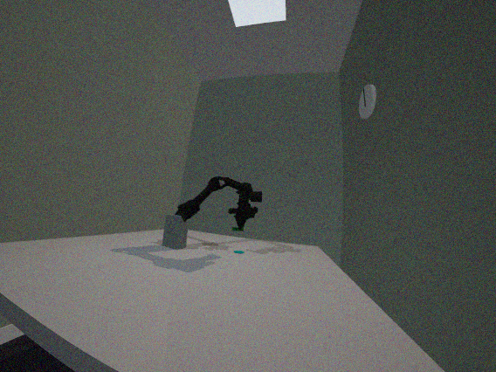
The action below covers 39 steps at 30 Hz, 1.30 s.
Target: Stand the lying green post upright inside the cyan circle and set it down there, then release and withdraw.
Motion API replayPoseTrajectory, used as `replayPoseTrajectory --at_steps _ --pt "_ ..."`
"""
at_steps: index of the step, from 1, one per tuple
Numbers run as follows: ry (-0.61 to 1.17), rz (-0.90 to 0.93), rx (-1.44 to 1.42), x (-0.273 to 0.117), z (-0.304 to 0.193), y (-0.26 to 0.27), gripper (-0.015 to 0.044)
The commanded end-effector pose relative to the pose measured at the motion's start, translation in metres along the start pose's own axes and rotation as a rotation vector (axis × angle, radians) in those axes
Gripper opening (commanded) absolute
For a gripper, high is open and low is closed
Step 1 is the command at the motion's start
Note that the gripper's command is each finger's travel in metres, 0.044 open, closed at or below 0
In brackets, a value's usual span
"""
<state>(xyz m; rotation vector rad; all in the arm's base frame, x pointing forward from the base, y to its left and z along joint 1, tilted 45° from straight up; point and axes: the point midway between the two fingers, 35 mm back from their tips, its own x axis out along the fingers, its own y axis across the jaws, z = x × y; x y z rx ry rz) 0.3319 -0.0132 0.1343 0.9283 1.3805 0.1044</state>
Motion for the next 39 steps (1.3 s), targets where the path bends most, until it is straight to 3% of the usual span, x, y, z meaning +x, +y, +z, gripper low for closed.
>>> replayPoseTrajectory --at_steps 1,39 --pt "-0.010 -0.029 -0.005 0.006 -0.002 -0.002 0.0023" --pt "-0.185 -0.200 -0.070 0.029 0.001 -0.012 0.0023"
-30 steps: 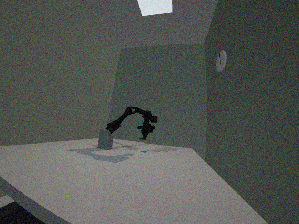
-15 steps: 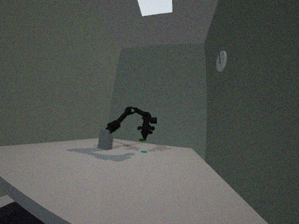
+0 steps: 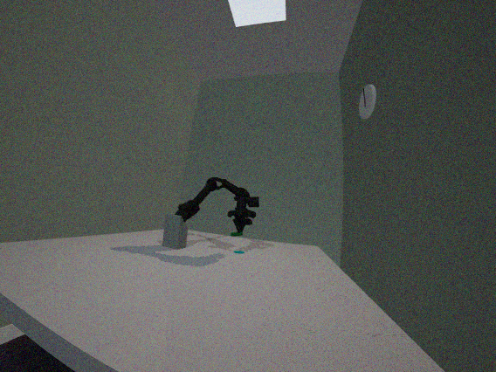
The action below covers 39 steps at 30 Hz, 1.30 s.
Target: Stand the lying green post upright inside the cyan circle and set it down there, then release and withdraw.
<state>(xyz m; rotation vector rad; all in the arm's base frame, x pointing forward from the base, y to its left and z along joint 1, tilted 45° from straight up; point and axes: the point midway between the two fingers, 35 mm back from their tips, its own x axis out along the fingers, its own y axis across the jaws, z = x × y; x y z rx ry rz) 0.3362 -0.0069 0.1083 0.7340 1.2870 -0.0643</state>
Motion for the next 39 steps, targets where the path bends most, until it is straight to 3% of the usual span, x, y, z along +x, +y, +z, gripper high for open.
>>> replayPoseTrajectory --at_steps 1,39 --pt "-0.018 -0.022 -0.003 0.004 -0.002 -0.001 0.0023" --pt "-0.246 -0.127 -0.029 0.016 0.001 0.000 0.0023"
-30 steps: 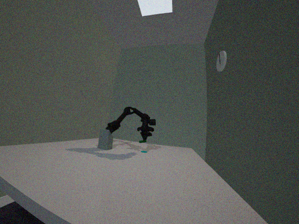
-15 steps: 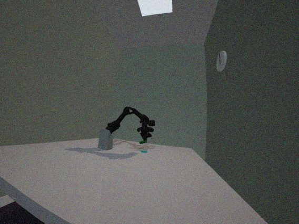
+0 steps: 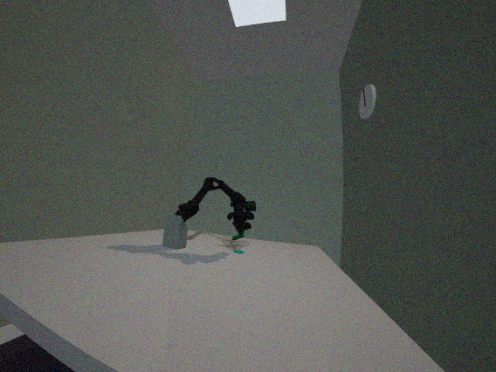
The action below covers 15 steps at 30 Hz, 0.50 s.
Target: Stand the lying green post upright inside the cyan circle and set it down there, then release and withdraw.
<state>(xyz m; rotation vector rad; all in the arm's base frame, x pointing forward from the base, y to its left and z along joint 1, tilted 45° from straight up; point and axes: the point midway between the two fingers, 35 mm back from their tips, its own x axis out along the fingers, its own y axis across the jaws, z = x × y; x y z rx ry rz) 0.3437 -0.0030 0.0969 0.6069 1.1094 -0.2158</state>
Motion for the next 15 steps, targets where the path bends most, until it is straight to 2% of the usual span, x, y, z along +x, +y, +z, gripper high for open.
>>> replayPoseTrajectory --at_steps 1,15 --pt "-0.024 -0.014 0.002 0.0020 -0.0025 -0.0002 0.0023" --pt "-0.116 -0.036 0.005 0.0032 -0.0015 0.0020 0.0023"
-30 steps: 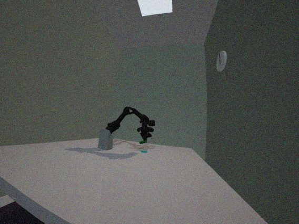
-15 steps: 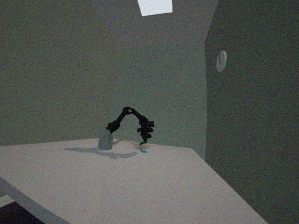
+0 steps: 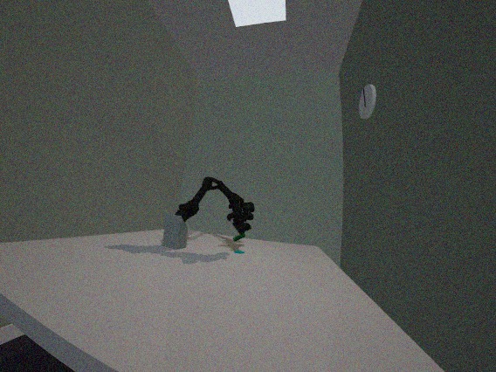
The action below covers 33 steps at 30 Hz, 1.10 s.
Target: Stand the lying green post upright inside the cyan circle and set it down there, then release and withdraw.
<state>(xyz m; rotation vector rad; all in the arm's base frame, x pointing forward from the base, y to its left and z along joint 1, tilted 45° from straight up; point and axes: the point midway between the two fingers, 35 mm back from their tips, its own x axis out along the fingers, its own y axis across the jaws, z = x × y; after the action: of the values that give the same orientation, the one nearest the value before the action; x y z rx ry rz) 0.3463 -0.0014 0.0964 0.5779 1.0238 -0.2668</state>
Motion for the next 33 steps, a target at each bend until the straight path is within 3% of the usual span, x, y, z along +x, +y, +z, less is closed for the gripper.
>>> replayPoseTrajectory --at_steps 1,33 --pt "-0.026 -0.010 0.004 0.0012 -0.0025 -0.0001 0.0023" --pt "-0.244 -0.027 0.042 -0.0029 -0.0006 0.0059 0.0023"
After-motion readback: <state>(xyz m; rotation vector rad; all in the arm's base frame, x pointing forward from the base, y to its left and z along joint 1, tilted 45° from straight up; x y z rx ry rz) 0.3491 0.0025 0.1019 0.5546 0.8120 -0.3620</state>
